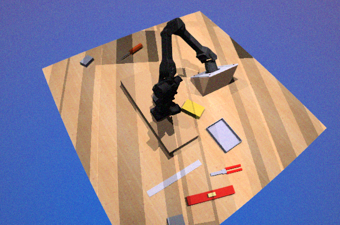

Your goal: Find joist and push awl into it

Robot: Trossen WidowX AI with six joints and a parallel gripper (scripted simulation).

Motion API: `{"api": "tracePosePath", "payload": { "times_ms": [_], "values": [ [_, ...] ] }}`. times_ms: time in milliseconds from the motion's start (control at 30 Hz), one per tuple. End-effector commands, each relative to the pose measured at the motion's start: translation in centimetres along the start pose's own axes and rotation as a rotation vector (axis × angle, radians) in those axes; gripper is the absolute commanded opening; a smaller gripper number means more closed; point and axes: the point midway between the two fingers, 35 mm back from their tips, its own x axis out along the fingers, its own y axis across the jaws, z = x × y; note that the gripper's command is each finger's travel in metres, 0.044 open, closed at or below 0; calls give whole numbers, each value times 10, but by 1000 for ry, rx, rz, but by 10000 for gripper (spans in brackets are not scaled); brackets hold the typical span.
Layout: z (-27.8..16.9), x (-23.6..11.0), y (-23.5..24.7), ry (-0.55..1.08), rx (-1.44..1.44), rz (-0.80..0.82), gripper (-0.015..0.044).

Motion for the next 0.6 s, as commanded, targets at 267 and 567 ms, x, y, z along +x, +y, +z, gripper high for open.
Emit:
{"api": "tracePosePath", "payload": {
  "times_ms": [267,567],
  "values": [
    [0,1,-19,0,-2,-7,0],
    [0,1,-32,0,-2,-8,0]
  ]
}}
